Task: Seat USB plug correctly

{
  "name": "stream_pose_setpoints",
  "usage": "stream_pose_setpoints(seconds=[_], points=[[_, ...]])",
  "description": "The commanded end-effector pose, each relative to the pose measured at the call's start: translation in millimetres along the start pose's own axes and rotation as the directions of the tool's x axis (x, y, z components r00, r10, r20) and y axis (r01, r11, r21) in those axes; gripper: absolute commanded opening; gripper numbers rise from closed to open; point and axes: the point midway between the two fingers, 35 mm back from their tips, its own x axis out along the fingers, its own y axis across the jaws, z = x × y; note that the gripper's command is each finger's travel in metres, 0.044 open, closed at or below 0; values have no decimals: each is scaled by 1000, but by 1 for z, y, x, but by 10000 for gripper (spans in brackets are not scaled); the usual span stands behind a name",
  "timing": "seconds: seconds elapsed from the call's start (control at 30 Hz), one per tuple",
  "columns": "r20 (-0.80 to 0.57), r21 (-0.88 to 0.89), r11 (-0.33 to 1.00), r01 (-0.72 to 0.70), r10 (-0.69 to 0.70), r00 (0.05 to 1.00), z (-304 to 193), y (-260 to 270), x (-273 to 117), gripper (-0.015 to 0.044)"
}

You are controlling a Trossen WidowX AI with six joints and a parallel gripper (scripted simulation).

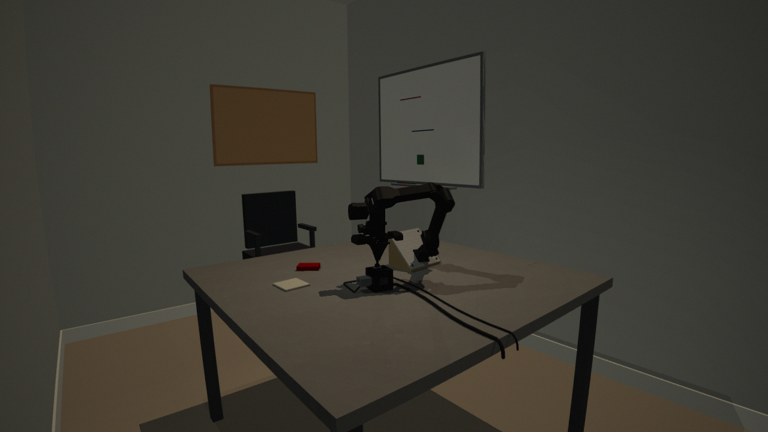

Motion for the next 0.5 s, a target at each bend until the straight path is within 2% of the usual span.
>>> stream_pose_setpoints(seconds=[0.0, 0.1, 0.23, 0.47], points=[[-1, -1, 1000, 5, -5, 1000, -1, 0, 3, 0], [-1, -1, 1000, 5, -5, 1000, -1, 0, 3, 0], [0, 0, 1000, 0, 0, 1000, 0, 0, 0, 95], [0, 0, 1000, 0, 0, 1000, 0, 0, 0, 95]])
